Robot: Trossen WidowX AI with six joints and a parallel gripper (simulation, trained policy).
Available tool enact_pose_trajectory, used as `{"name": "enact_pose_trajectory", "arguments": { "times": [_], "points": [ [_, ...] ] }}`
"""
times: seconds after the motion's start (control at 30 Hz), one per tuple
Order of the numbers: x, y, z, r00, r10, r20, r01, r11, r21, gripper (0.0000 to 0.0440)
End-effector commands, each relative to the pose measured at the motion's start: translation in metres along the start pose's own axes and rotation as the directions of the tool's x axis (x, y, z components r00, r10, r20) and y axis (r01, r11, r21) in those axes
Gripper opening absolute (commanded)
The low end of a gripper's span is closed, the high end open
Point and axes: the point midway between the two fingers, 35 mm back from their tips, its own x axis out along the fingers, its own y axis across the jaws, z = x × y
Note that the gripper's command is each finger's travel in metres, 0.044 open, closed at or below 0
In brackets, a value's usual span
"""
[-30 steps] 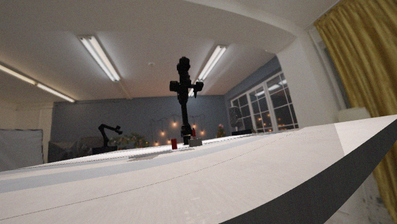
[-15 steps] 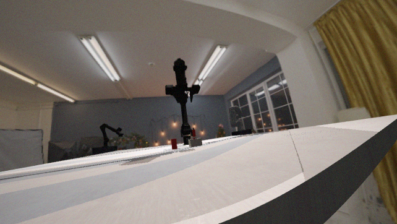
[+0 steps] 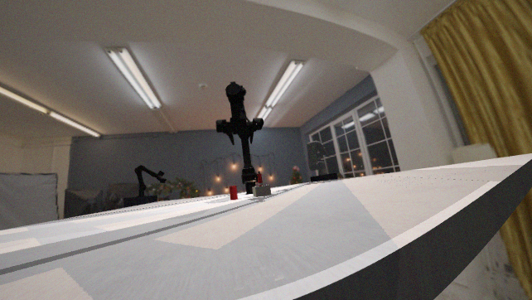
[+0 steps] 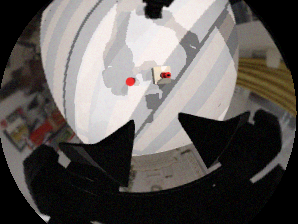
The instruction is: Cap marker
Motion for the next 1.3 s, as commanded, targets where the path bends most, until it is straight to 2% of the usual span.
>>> {"name": "enact_pose_trajectory", "arguments": {
  "times": [0.0,1.27],
  "points": [
    [0.008,0.004,0.002,1.0,-0.008,0.029,0.008,1.0,0.002,0.0321],
    [0.074,0.047,0.033,0.963,-0.064,0.263,0.055,0.998,0.043,0.0315]
  ]
}}
